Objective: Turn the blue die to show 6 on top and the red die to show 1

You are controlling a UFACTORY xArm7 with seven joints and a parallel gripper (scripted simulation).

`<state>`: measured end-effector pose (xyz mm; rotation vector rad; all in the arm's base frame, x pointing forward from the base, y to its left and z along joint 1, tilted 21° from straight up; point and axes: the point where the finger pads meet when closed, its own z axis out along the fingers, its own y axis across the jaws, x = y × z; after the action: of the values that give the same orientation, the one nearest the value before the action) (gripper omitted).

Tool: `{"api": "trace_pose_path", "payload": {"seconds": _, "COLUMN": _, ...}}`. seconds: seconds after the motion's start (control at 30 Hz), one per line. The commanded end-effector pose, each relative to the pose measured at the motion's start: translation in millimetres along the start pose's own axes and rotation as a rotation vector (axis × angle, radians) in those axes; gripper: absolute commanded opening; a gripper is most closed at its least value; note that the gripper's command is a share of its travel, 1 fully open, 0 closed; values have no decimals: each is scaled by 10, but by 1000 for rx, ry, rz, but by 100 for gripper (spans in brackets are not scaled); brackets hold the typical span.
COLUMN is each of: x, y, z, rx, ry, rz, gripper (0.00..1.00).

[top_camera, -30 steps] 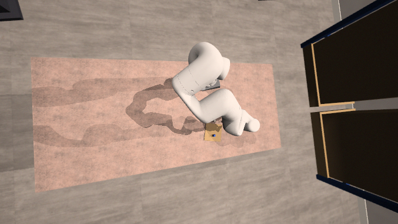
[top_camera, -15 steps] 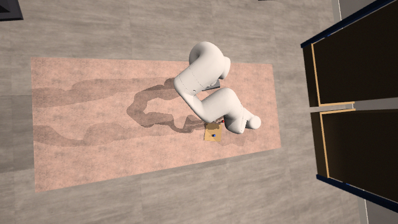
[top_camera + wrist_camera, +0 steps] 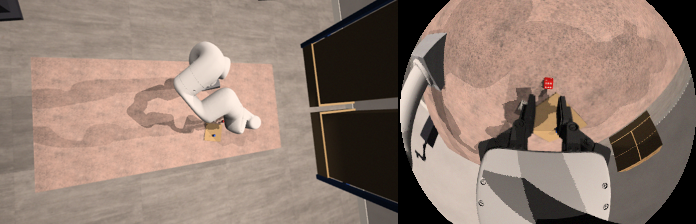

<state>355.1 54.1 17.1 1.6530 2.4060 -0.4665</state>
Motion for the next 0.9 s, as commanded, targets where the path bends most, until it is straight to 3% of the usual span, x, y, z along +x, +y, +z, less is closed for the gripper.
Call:
{"api": "trace_pose_path", "payload": {"seconds": 0.0, "x": 1, "y": 13, "z": -12, "rx": -4, "ry": -1, "rz": 0, "gripper": 31}}
{"api": "trace_pose_path", "payload": {"seconds": 0.87, "x": 1, "y": 14, "z": 48, "rx": -4, "ry": -1, "rz": 0, "gripper": 31}}
